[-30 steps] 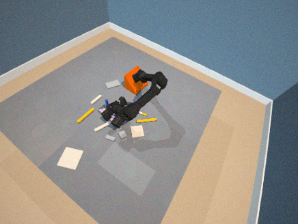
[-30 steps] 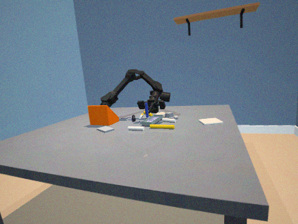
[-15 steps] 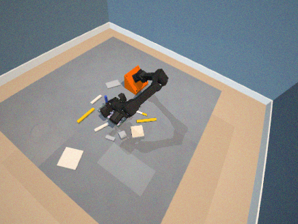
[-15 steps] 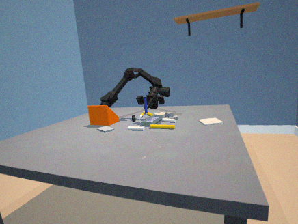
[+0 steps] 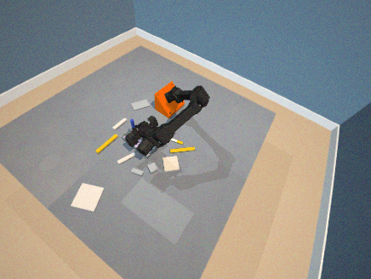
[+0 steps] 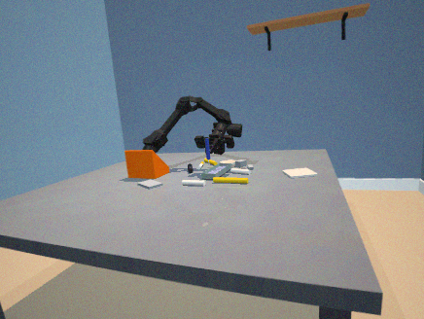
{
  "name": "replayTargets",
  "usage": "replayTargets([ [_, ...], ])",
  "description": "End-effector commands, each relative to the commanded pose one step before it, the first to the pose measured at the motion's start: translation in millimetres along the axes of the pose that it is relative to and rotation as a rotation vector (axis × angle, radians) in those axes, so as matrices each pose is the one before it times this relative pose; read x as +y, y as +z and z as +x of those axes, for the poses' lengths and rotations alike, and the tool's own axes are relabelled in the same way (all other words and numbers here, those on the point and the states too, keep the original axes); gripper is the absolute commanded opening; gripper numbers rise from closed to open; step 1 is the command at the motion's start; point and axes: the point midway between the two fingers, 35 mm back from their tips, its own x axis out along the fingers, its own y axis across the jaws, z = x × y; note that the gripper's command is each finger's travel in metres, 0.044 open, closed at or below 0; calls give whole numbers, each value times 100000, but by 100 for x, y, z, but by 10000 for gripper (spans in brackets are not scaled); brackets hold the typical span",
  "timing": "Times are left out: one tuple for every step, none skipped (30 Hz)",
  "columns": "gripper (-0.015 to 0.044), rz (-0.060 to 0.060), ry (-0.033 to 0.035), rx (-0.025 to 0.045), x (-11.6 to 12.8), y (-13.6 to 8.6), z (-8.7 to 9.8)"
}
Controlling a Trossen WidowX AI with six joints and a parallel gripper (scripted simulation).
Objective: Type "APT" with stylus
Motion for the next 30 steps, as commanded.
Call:
replayTargets([
  [0,613,-608,-203,-737,492,-877],
  [0,-7,-49,-22,-170,150,-302],
  [0,-7,-49,-21,-165,152,-303],
  [0,-7,-48,-21,-160,153,-303],
  [0,-7,-48,-21,-155,153,-304],
  [0,-7,-48,-20,-150,154,-304],
  [0,-7,-48,-20,-145,155,-305],
  [0,-7,-47,-19,-140,156,-305],
  [0,-7,-47,-19,-135,157,-305],
  [0,-7,-47,-19,-129,157,-305],
  [0,-7,-46,-18,-124,158,-305],
  [0,-7,-46,-18,-119,158,-305],
  [0,-7,-46,-17,-114,159,-305],
  [0,-7,-46,-17,-109,159,-305],
  [0,-7,-45,-17,-104,159,-305],
  [0,-7,-45,-16,-98,160,-305],
  [0,-7,-45,-16,-93,160,-304],
  [0,-7,-45,-15,-88,160,-304],
  [0,-7,-44,-15,-83,160,-304],
  [0,-7,-44,-14,-78,160,-303],
  [0,-7,-44,-14,-72,160,-303],
  [0,-7,-44,-14,-67,160,-302],
  [0,-7,-43,-13,-62,160,-302],
  [0,-7,-43,-13,-57,160,-301],
  [0,-7,-43,-12,-52,159,-300],
  [0,-7,-43,-12,-47,159,-300],
  [0,-7,-43,-11,-41,159,-299],
  [0,-7,-42,-11,-36,158,-298],
  [0,-6,-35,-9,-26,130,-244],
  [0,-4,-21,-5,-14,78,-147],
])
